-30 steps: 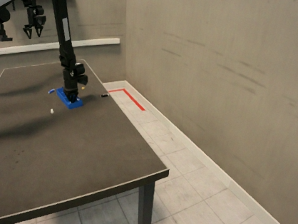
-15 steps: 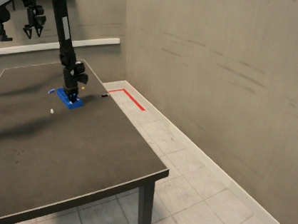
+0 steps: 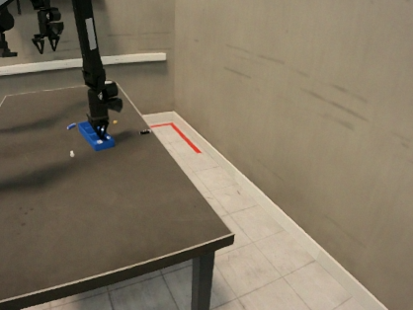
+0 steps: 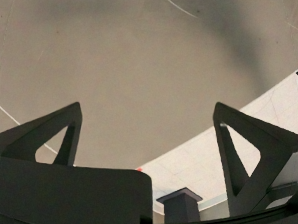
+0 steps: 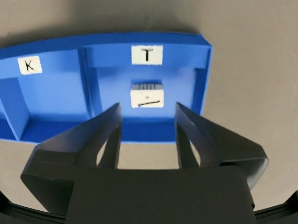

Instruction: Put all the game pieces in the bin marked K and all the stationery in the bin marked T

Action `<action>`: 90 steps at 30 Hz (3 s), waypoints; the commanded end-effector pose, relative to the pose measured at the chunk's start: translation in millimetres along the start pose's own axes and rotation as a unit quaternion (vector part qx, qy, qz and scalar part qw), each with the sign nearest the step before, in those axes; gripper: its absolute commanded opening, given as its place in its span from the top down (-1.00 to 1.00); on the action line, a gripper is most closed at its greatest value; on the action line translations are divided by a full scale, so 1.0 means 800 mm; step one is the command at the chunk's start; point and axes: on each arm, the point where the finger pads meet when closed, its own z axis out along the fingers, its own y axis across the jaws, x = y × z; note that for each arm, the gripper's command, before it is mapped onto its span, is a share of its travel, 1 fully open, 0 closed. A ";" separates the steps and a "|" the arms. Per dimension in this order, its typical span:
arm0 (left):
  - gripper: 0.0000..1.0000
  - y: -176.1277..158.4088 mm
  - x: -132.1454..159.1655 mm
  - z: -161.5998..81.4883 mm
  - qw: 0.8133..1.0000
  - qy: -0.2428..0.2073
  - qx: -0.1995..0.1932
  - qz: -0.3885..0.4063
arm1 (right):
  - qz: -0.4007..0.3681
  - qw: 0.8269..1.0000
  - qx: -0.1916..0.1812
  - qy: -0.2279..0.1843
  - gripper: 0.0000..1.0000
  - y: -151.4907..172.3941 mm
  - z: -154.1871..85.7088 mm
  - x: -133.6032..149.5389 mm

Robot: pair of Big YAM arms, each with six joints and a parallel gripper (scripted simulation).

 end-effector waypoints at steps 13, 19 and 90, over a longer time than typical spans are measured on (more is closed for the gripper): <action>-1.00 -0.003 0.003 -0.006 1.000 0.000 -0.001 0.000 | -0.002 1.000 0.004 0.011 0.21 0.002 -0.018 0.019; -1.00 -0.003 0.003 -0.006 1.000 0.000 -0.001 0.000 | 0.000 1.000 -0.001 -0.003 0.21 0.003 -0.030 -0.003; -1.00 -0.003 0.003 -0.006 1.000 0.000 -0.001 0.000 | -0.555 0.832 -0.003 -0.005 0.21 0.380 -0.037 -0.067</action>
